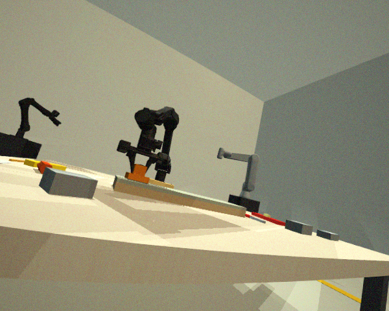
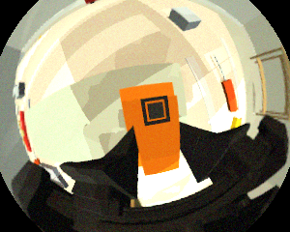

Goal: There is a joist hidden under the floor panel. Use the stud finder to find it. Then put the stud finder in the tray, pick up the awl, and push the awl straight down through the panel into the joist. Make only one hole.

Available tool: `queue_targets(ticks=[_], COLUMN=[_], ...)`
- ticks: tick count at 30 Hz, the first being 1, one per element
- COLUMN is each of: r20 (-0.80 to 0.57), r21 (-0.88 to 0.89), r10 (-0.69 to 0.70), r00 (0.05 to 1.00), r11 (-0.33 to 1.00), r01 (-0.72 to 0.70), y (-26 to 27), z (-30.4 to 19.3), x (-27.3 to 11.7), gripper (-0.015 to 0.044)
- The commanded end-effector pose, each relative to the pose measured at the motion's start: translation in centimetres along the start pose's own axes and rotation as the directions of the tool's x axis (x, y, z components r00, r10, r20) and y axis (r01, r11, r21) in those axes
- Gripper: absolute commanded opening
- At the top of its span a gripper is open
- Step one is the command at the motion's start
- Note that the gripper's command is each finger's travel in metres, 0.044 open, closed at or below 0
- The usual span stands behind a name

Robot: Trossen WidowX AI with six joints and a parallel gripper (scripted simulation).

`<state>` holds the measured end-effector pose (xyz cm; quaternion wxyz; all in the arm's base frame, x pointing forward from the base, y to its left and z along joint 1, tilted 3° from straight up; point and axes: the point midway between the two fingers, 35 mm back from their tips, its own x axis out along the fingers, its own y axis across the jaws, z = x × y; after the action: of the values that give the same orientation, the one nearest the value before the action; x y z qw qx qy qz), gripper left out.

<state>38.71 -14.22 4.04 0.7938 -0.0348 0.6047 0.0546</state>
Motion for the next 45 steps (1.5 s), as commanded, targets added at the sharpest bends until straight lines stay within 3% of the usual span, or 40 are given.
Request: queue_targets(ticks=[1, 45], r20=[-0.003, -0.002], r21=[-0.002, 0.001], r10=[0.002, 0.014], r00=[1.0, 1.0], r11=[1.0, 1.0], r01=[-0.002, -0.014], y=[1.6, 17.8], z=[0.0, 0.1], x=[0.1, 0.1], gripper=[0.0, 0.0])
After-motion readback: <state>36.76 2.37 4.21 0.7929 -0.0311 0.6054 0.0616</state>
